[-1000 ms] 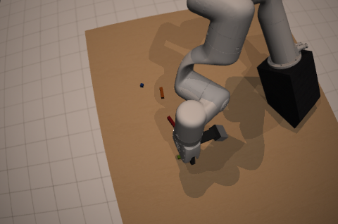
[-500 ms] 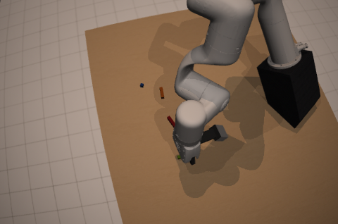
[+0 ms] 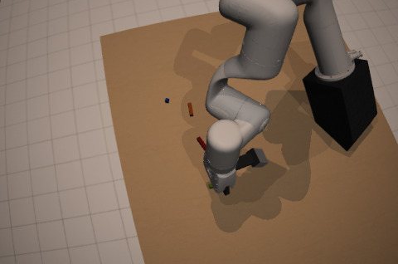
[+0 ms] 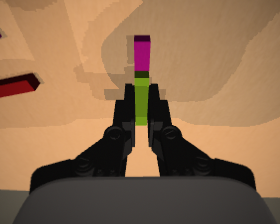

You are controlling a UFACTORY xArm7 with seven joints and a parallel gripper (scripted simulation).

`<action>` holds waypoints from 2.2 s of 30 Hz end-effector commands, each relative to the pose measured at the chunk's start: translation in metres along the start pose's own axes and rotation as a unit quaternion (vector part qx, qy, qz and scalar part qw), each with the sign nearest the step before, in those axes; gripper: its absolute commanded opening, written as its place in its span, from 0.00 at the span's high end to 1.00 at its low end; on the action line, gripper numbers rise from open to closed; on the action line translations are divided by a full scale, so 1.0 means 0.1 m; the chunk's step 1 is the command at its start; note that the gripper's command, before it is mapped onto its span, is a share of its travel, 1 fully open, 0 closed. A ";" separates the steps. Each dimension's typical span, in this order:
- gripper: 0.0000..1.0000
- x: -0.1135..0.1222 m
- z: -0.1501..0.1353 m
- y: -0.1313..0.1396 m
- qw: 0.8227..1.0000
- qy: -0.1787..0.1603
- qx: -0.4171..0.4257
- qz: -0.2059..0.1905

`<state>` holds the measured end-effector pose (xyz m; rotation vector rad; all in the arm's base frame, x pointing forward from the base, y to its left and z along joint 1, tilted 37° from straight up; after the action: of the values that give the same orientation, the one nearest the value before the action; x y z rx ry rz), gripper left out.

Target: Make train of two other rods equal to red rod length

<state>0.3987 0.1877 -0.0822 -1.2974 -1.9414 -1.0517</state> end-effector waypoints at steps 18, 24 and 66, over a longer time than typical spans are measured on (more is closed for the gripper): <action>0.96 -0.04 0.01 0.01 1.000 0.002 0.000 -0.001; 0.96 -0.04 0.01 0.01 1.000 0.002 0.000 -0.001; 0.76 -0.04 0.01 0.01 1.000 0.002 0.000 -0.001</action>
<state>0.4004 0.1855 -0.0860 -1.2972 -1.9414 -1.0518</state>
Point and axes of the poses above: the point where the finger pads meet when closed, its own x axis back along the fingers, its own z axis across the jaws, y = z × x, the point moved 2 cm from there along x, back along the fingers, and after that the axes turned 8 degrees about -x, right-handed, at the moved point
